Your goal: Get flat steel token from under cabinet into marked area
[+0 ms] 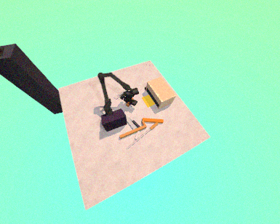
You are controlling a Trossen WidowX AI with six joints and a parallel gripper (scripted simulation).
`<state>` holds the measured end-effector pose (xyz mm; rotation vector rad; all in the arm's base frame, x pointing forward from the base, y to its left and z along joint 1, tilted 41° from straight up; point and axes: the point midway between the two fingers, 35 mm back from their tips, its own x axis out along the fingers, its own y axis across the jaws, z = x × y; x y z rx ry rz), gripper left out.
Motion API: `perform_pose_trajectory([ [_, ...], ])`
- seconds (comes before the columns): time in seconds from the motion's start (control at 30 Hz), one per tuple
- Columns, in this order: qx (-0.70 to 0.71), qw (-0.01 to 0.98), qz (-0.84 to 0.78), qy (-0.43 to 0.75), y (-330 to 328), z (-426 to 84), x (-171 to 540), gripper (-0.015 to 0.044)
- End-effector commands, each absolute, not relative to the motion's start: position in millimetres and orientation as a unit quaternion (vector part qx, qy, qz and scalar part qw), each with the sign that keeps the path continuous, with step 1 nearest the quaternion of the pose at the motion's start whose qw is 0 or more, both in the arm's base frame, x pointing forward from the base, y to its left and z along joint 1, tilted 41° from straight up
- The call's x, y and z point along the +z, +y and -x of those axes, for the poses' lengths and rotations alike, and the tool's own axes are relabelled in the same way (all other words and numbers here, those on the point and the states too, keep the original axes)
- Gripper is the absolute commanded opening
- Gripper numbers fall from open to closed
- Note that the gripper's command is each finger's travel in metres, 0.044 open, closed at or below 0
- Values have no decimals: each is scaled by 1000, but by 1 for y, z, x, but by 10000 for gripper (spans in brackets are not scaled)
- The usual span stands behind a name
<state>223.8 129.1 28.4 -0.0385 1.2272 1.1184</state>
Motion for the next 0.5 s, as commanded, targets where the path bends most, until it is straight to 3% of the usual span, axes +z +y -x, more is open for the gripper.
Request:
perform_pose_trajectory([
  [0.0, 499, 676, 19, 542, 133, -222, 33, 0],
  [0.47, 499, 676, 19, 542, 143, -215, 43, 0],
])
